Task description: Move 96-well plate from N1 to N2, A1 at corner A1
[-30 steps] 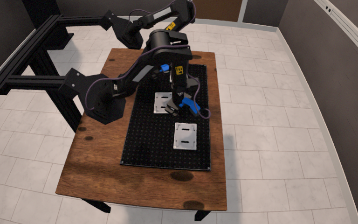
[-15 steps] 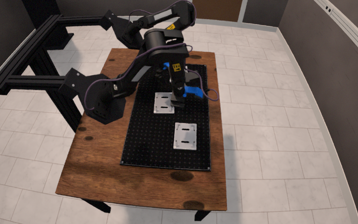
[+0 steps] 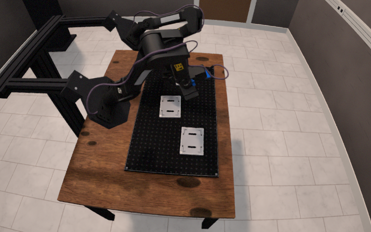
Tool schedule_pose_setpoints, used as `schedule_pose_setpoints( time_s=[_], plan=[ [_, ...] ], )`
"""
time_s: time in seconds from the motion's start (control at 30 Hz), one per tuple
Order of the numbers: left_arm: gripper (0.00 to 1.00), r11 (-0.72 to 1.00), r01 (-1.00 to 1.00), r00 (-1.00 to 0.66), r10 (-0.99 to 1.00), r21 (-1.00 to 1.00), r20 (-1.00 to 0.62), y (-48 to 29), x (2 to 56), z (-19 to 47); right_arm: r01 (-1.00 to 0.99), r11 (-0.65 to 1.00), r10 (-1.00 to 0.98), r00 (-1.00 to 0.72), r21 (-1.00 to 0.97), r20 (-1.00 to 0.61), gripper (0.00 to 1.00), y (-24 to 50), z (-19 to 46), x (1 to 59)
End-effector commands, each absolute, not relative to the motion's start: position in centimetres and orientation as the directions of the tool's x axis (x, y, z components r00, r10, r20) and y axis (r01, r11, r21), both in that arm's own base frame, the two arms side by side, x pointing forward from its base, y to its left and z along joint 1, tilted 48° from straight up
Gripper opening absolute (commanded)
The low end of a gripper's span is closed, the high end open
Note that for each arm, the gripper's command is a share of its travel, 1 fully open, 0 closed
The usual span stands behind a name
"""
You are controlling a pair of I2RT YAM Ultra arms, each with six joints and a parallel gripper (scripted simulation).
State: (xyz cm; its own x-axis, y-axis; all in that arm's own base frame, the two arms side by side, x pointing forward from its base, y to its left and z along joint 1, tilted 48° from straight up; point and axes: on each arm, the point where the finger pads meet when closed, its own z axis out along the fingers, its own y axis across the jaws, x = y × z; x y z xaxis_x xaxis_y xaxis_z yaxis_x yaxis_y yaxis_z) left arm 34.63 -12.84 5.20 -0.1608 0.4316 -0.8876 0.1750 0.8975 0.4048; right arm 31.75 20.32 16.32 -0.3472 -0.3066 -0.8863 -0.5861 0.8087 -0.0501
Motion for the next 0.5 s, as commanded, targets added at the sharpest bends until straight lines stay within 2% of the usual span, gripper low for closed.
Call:
schedule_pose_setpoints(
  time_s=[0.0, 0.2, 0.47],
  plan=[
    [1.00, 0.943, 0.108, -0.185, 0.329, 0.314, -0.926, -11.7, 34.1, 5.1, -0.692, 0.705, -0.387, -0.194, -0.154, -0.902, 1.00, 22.0, 18.1, 30.6],
    [1.00, 0.992, -0.087, -0.189, 0.071, 0.089, -0.979, -8.4, 35.1, 5.8, -0.777, 0.530, -0.479, 0.057, -0.340, -0.876, 1.00, 24.3, 20.0, 28.3],
    [1.00, 0.947, -0.268, -0.116, -0.217, -0.180, -0.969, -5.2, 36.0, 6.1, -0.769, 0.317, -0.504, 0.359, -0.555, -0.786, 1.00, 26.6, 21.9, 25.2]
  ],
)
